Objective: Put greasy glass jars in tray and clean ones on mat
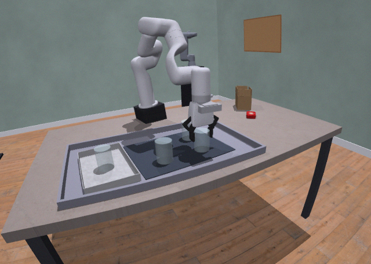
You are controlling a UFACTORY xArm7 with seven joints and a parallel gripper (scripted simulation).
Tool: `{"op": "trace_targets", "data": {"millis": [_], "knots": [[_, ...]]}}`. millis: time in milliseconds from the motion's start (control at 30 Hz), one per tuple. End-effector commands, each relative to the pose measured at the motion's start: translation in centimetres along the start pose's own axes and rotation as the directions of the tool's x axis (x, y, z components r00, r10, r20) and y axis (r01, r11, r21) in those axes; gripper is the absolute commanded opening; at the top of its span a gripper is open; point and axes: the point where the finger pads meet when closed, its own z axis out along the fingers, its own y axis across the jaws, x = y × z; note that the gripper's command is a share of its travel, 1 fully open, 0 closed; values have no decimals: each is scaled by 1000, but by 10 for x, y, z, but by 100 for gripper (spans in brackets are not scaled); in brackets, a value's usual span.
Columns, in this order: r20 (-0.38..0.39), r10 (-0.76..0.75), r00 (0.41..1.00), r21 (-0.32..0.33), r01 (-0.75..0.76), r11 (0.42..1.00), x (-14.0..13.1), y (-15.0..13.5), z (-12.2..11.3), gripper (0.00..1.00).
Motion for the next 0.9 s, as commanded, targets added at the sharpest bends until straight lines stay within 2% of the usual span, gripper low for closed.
{"op": "trace_targets", "data": {"millis": [0, 233, 267, 800, 867], "knots": [[-5, 0, 1000, 1, 0, 1000, 2, 0, -2, 92], [-5, 0, 1000, 1, 0, 1000, 2, 0, -2, 92], [-5, 0, 1000, 1, 0, 1000, 2, 0, -2, 89], [-5, 0, 1000, 1, 0, 1000, 2, 0, -2, 89], [-5, 0, 1000, 1, 0, 1000, 2, 0, -2, 86]]}}
